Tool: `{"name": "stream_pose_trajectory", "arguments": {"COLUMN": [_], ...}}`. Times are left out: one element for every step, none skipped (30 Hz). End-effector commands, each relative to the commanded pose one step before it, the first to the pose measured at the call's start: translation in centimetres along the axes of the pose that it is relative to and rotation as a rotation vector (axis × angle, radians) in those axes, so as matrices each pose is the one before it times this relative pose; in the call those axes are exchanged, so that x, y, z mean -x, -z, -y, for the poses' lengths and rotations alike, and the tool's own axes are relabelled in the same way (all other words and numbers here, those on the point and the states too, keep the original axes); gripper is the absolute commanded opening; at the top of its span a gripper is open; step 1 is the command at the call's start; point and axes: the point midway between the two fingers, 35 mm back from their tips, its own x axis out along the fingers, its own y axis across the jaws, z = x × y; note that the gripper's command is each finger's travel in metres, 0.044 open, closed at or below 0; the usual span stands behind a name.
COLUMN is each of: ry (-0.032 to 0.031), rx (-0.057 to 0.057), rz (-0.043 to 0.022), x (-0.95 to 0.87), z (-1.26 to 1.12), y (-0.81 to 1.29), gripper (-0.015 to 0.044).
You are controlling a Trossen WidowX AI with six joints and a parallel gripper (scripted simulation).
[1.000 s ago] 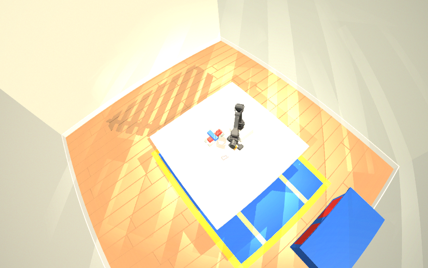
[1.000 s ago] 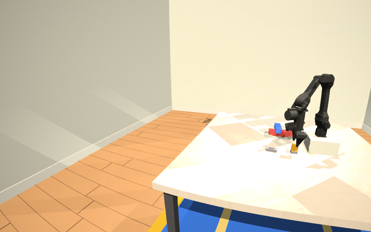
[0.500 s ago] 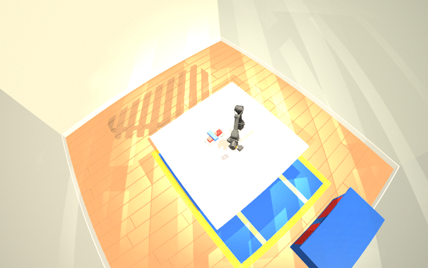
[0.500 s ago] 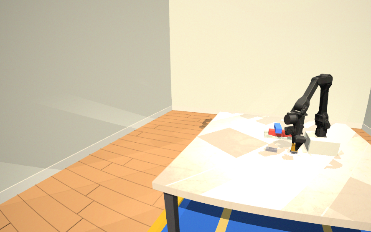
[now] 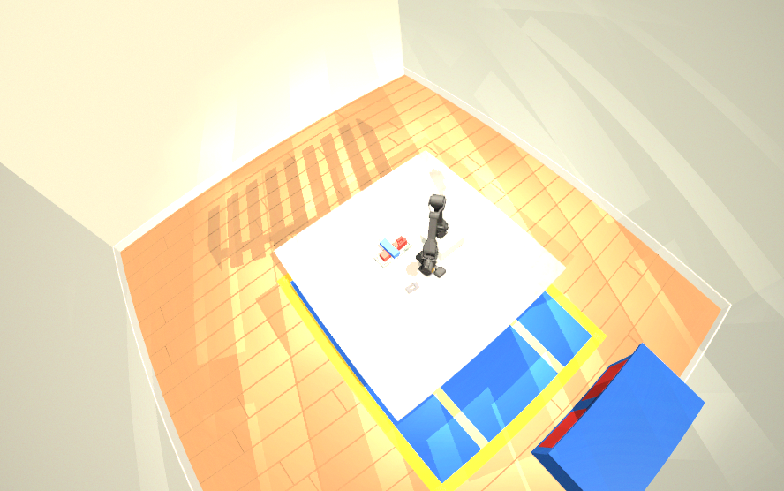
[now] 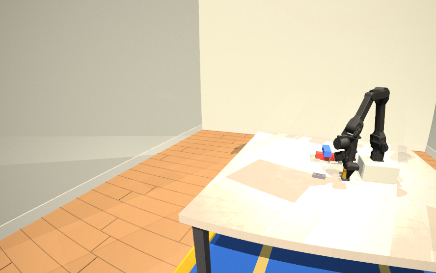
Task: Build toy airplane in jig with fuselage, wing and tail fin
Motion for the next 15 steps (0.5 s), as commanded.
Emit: {"name": "stream_pose_trajectory", "arguments": {"ry": [-0.00211,0.00000,0.00000,0.00000,0.00000,0.00000,0.00000,0.00000,0.00000,0.00000,0.00000,0.00000,0.00000,0.00000,0.00012], "rx": [0.0024,0.0000,0.0000,0.0000,0.0000,0.0000,0.0000,0.0000,0.0000,0.0000,0.0000,0.0000,0.0000,0.0000,0.0000], "rz": [-0.00203,0.00000,0.00000,0.00000,0.00000,0.00000,0.00000,0.00000,0.00000,0.00000,0.00000,0.00000,0.00000,0.00000,-0.00007], "x": [-0.075,0.000,0.000,0.000,0.000,0.000,0.000,0.000,0.000,0.000,0.000,0.000,0.000,0.000,0.019], "z": [-0.010,0.000,0.000,0.000,0.000,0.000,0.000,0.000,0.000,0.000,0.000,0.000,0.000,0.000,-0.004], "y": [0.065,0.000,0.000,0.000,0.000,0.000,0.000,0.000,0.000,0.000,0.000,0.000,0.000,0.000,-0.003], "gripper": [0.0204,0.0177,0.0151,0.0125,0.0099,0.0072,0.0046,0.0040,0.0033,0.0026,0.0020,0.0013,0.0006,0.0000,0.0000]}}
